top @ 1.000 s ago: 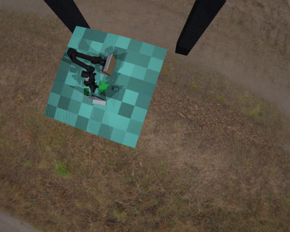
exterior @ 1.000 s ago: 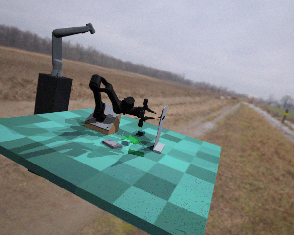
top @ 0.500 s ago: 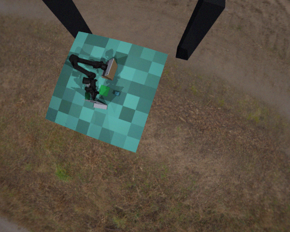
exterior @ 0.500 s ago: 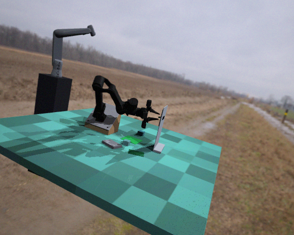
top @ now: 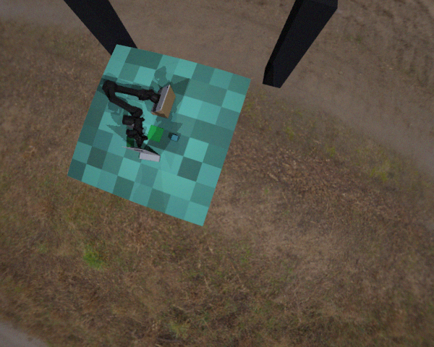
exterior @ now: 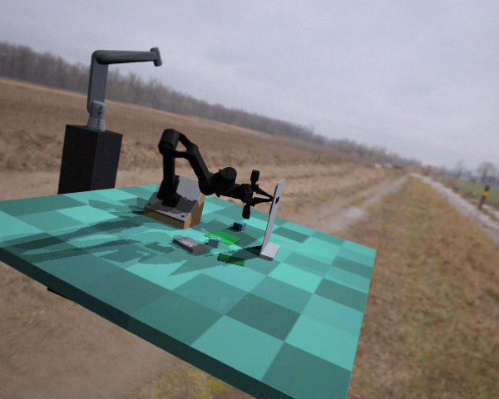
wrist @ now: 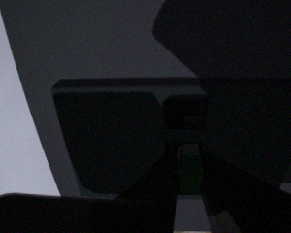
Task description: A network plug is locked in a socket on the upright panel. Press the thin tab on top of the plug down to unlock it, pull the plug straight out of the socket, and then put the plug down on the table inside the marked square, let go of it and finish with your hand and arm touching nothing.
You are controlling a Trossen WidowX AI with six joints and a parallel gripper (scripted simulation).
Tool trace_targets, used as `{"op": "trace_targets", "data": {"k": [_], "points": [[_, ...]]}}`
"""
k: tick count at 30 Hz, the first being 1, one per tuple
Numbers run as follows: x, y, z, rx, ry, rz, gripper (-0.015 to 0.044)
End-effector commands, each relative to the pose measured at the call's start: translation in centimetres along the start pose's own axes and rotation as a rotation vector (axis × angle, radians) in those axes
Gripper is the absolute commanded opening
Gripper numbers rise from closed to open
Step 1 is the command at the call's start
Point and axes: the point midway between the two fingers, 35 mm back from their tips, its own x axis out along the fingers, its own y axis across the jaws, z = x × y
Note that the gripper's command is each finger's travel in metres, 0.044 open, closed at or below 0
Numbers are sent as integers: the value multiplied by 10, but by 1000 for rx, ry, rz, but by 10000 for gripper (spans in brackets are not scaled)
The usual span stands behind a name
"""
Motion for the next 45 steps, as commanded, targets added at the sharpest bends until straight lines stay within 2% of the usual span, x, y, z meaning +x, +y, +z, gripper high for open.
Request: {"op": "trace_targets", "data": {"k": [1, 4, 45], "points": [[0, -1, 0, -6, 3, -3, 17], [0, -1, 0, -6, 3, -3, 0], [-20, -1, -5, -6, 4, -4, 0]]}}
